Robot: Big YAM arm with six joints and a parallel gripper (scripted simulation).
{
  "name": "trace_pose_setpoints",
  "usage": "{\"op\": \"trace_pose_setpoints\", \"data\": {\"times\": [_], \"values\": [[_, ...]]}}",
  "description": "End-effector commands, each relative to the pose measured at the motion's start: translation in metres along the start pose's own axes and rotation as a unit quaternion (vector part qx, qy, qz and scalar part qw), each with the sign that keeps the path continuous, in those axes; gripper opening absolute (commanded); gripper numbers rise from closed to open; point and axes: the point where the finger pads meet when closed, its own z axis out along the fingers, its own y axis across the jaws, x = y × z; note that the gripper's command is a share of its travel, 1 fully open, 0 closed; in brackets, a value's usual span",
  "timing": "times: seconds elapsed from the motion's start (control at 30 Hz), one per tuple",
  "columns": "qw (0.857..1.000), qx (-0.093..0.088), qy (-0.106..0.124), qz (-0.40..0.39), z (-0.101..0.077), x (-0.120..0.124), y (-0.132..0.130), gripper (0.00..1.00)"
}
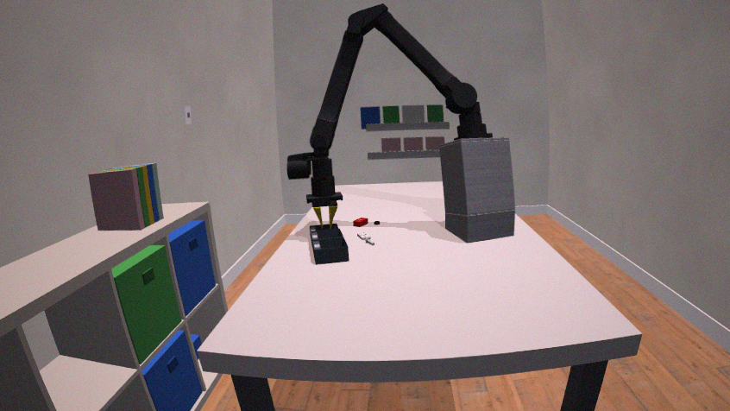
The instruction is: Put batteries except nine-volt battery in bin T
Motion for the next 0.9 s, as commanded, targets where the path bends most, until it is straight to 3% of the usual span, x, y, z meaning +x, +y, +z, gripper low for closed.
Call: {"op": "trace_pose_setpoints", "data": {"times": [0.0,0.17,0.37,0.43,0.47,0.5,0.53,0.73,0.77,0.87], "values": [[1.0,-0.011,-0.003,0.0,-0.008,-0.004,0.011,0.23],[1.0,-0.011,-0.003,0.0,-0.008,-0.004,0.011,0.23],[1.0,-0.01,-0.003,-0.001,-0.045,0.002,0.007,0.23],[1.0,-0.021,-0.005,0.003,-0.05,-0.003,0.021,0.23],[1.0,-0.021,-0.006,0.008,-0.05,-0.008,0.022,0.23],[1.0,-0.008,-0.004,0.007,-0.045,-0.005,0.005,0.23],[1.0,0.012,0.0,0.004,-0.028,-0.001,-0.008,0.23],[1.0,0.004,-0.002,0.005,-0.027,-0.001,-0.005,0.23],[1.0,-0.006,-0.003,0.006,-0.029,-0.003,0.006,0.23],[1.0,-0.012,-0.003,0.0,-0.038,-0.003,0.01,0.23]]}}
